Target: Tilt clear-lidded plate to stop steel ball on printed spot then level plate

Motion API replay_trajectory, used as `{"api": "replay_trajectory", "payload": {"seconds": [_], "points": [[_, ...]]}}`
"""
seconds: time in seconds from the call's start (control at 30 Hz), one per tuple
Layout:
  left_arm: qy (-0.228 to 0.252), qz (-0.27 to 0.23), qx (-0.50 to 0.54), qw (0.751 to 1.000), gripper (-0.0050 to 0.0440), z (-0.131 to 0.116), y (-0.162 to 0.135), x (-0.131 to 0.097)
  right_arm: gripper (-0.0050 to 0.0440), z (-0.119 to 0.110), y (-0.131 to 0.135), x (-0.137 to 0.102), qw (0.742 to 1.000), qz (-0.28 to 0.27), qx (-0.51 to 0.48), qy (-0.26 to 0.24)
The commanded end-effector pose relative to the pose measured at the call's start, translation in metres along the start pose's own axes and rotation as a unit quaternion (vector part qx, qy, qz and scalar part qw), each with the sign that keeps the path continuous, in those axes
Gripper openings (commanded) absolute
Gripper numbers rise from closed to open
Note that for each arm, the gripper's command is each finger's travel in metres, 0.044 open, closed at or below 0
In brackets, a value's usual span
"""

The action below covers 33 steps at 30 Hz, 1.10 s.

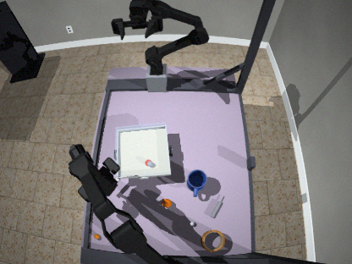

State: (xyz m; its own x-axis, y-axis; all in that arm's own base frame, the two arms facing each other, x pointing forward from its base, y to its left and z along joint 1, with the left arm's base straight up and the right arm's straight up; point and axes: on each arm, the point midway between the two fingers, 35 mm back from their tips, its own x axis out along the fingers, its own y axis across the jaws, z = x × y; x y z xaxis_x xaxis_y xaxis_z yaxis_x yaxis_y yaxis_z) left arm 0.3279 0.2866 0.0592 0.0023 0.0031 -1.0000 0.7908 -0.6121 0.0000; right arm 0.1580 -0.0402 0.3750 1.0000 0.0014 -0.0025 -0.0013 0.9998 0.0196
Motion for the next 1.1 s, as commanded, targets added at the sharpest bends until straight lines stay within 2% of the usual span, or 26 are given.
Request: {"api": "replay_trajectory", "payload": {"seconds": [0.0, 0.63, 0.67, 1.07], "points": [[0.022, 0.006, 0.002, 1.0, -0.005, 0.0, 0.004, -0.018, 0.04, 0.006, 0.001, 0.0, 1.0, 0.001, -0.01, -0.001], [0.02, 0.006, 0.001, 1.0, -0.005, 0.003, 0.005, -0.019, 0.04, 0.006, 0.001, 0.0, 1.0, 0.001, -0.01, -0.001], [0.01, 0.004, 0.003, 1.0, -0.005, 0.001, 0.003, -0.008, 0.04, 0.006, 0.001, 0.0, 1.0, 0.001, -0.01, -0.001], [0.01, 0.004, 0.003, 1.0, -0.005, 0.002, 0.003, -0.008, 0.04, 0.006, 0.001, 0.0, 1.0, 0.001, -0.01, -0.001]]}}
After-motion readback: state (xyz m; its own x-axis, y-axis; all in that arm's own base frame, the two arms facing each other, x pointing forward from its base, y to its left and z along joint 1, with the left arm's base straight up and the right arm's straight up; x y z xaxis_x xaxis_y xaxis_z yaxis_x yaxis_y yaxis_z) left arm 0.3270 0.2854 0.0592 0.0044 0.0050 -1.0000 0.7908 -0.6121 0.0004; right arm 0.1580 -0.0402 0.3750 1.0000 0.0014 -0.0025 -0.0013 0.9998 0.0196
